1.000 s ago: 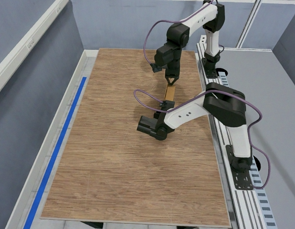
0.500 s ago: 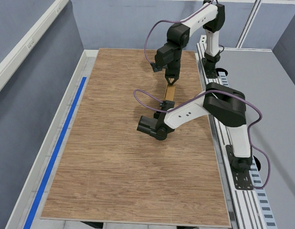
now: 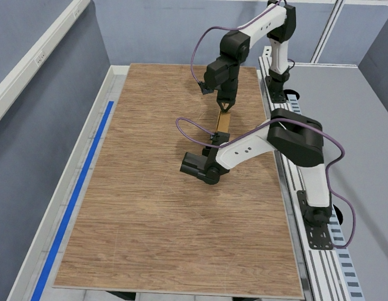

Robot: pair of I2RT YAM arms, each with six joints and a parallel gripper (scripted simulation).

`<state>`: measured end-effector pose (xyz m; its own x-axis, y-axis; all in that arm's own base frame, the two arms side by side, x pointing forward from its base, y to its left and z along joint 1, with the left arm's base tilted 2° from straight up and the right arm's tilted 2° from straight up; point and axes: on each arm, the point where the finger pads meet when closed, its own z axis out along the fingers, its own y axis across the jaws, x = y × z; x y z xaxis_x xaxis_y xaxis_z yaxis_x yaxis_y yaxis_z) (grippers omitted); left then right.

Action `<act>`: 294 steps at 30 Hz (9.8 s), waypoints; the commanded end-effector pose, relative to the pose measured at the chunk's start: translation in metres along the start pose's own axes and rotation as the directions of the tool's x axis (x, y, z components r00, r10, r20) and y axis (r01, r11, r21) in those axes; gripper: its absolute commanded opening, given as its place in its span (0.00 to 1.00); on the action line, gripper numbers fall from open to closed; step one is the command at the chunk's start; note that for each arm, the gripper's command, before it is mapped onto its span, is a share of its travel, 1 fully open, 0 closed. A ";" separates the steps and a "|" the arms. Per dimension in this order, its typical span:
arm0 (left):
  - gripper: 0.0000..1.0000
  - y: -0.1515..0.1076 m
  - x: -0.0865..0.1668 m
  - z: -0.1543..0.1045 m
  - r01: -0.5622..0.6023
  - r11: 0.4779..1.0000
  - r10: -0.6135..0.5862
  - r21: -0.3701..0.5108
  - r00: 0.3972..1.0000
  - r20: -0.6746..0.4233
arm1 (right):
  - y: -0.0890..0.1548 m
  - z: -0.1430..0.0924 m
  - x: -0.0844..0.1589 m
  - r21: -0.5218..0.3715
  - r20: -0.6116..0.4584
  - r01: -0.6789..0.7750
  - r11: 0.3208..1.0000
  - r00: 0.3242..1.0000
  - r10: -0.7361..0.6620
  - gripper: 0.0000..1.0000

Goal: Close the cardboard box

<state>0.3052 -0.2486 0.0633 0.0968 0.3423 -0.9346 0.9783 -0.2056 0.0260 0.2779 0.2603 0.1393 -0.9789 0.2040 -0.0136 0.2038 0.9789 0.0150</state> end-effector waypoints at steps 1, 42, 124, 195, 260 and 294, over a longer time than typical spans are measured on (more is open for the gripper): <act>0.45 0.003 -0.008 -0.001 -0.026 1.000 0.026 -0.007 1.000 0.002 | 0.012 0.002 0.000 -0.033 0.003 -0.016 0.999 1.000 0.016 0.54; 0.45 -0.001 -0.014 -0.002 -0.045 0.999 0.045 -0.009 0.999 0.001 | 0.022 0.000 -0.035 -0.038 0.010 0.023 0.999 1.000 -0.022 0.54; 0.45 0.000 -0.015 -0.002 -0.050 0.999 0.050 -0.010 0.999 0.002 | 0.028 -0.014 -0.020 -0.052 0.023 0.022 0.998 1.000 -0.020 0.54; 0.45 0.000 -0.015 -0.002 -0.050 0.999 0.050 -0.010 0.999 0.002 | 0.032 -0.030 -0.014 -0.027 0.009 0.018 0.999 1.000 -0.018 0.84; 0.45 0.000 -0.015 -0.002 -0.050 0.999 0.050 -0.010 0.999 0.002 | -0.005 0.004 -0.019 -0.008 -0.008 0.288 0.957 0.957 -0.288 0.54; 0.45 0.000 -0.015 -0.002 -0.050 0.999 0.050 -0.010 0.999 0.002 | -0.003 0.003 -0.024 -0.011 -0.005 0.289 0.957 0.957 -0.289 0.54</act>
<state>0.3056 -0.2486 0.0629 0.0961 0.3442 -0.9340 0.9786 -0.2041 0.0255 0.2986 0.2535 0.1405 -0.9958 -0.0860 -0.0313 -0.0869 0.9958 0.0293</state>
